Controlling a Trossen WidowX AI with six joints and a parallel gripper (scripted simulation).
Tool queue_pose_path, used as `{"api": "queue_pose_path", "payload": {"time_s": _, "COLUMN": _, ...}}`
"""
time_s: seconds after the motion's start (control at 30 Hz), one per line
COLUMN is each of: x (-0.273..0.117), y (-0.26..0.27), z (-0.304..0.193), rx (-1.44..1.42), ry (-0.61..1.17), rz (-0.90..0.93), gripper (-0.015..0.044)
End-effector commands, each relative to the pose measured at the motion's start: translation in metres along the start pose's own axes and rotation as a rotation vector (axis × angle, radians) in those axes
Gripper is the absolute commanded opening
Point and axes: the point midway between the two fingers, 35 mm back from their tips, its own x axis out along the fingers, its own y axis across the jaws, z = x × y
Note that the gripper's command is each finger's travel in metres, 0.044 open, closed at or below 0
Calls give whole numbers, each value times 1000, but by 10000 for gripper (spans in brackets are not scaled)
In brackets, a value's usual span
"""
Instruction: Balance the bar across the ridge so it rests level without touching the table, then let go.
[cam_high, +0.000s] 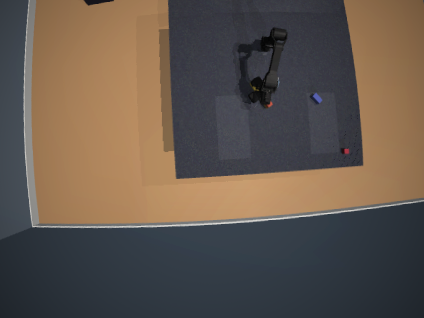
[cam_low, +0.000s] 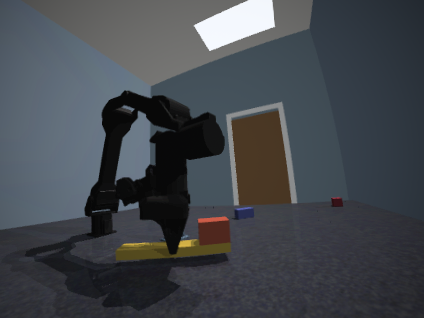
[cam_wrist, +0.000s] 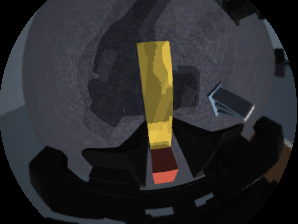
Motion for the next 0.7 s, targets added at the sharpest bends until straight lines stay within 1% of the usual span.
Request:
{"api": "queue_pose_path", "payload": {"time_s": 0.0, "x": -14, "y": 2, "z": -3, "rx": 1, "ry": 9, "rz": 8, "gripper": 0}}
{"api": "queue_pose_path", "payload": {"time_s": 0.67, "x": -66, "y": 3, "z": -3, "rx": 3, "ry": 11, "rz": 7, "gripper": 0}}
